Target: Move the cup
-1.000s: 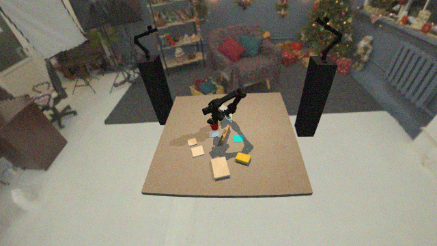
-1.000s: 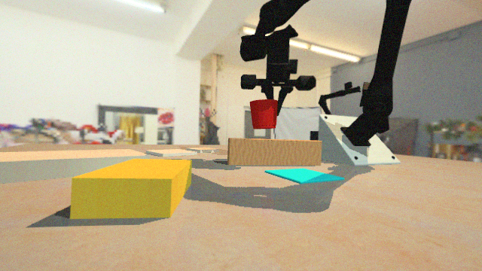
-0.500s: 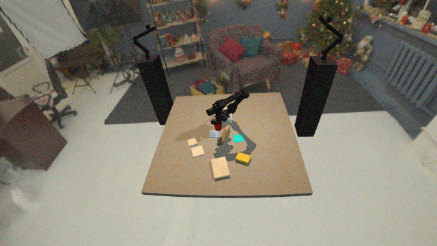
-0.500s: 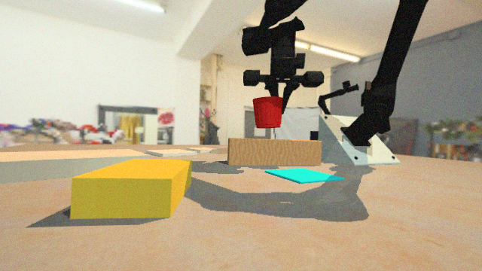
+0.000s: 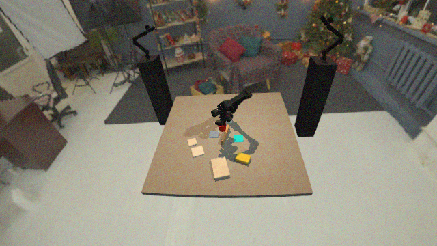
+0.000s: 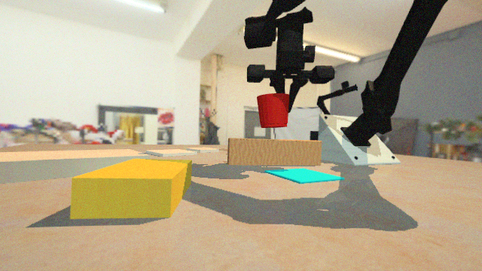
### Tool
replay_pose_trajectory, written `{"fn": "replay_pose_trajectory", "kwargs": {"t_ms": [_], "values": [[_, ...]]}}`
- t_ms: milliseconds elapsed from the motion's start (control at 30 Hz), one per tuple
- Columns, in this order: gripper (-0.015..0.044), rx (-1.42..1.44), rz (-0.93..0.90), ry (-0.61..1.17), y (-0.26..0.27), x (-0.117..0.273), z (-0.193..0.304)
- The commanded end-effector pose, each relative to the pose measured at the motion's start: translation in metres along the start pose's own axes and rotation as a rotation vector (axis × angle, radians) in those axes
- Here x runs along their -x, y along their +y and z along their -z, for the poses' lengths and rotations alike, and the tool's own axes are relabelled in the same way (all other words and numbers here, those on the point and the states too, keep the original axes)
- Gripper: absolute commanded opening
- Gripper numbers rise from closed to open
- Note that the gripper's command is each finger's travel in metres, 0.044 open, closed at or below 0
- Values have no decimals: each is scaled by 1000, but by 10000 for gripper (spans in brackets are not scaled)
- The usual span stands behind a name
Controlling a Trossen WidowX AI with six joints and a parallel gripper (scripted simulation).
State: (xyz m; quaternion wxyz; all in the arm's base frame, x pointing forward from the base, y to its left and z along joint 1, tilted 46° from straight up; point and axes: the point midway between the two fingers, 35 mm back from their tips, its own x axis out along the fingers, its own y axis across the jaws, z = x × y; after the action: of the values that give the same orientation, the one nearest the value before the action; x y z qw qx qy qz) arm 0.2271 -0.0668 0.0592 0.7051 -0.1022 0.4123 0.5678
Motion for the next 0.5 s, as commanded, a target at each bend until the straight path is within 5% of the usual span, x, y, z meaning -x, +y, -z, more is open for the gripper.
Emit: {"fn": "replay_pose_trajectory", "kwargs": {"t_ms": [0, 467], "values": [[0, -6, 1, -4, 3, 1, -12], [0, -6, 0, -6, 14, 1, -52]]}}
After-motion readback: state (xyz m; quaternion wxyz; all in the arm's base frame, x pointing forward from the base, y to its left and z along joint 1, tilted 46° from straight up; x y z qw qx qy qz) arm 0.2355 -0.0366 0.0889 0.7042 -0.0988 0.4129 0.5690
